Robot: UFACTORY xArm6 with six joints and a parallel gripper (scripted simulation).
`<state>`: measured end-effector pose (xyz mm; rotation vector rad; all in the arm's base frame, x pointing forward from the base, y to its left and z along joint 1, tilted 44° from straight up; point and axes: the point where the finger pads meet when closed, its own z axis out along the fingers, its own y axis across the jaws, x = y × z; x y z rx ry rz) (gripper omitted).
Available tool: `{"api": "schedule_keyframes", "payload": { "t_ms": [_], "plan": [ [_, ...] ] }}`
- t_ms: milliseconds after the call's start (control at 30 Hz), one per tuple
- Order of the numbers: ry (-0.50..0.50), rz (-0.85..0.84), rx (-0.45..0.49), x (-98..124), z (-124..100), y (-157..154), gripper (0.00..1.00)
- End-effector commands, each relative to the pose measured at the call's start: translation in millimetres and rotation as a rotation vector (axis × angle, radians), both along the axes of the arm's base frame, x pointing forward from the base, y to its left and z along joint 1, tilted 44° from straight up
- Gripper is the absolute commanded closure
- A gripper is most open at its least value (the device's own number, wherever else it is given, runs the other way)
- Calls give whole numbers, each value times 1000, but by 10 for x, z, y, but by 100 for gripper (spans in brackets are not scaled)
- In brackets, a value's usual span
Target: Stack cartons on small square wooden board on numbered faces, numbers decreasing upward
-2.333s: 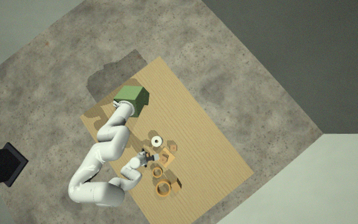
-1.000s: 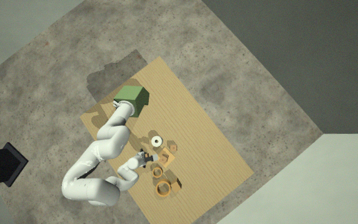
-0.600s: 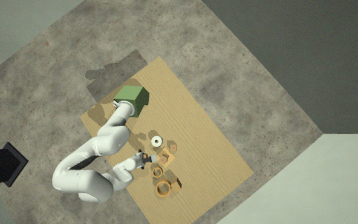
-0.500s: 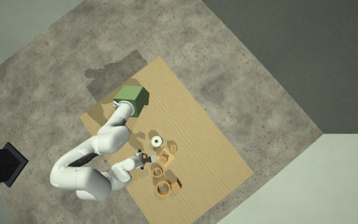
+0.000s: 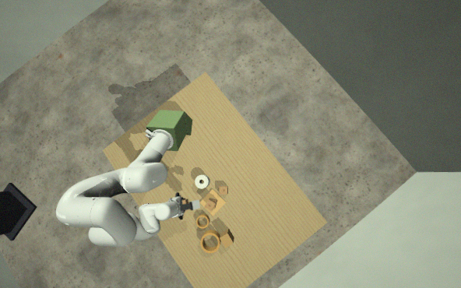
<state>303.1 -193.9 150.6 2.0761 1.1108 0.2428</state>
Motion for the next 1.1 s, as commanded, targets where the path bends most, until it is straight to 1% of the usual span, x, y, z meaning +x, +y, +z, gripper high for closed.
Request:
{"api": "schedule_keyframes", "payload": {
  "t_ms": [0, 467, 633, 700, 800, 967, 1067],
  "plan": [
    [47, -24, 8, -56, 96, 64, 100],
    [48, -23, 10, -74, 123, 87, 100],
    [49, -23, 12, -21, 133, 122, 100],
    [54, -23, 18, 122, 162, 227, 100],
    [59, -23, 23, 463, 235, 555, 100],
    [50, -23, 11, 658, 297, 950, 100],
    [47, -23, 8, 811, 338, 1174, 100]
  ]
}}
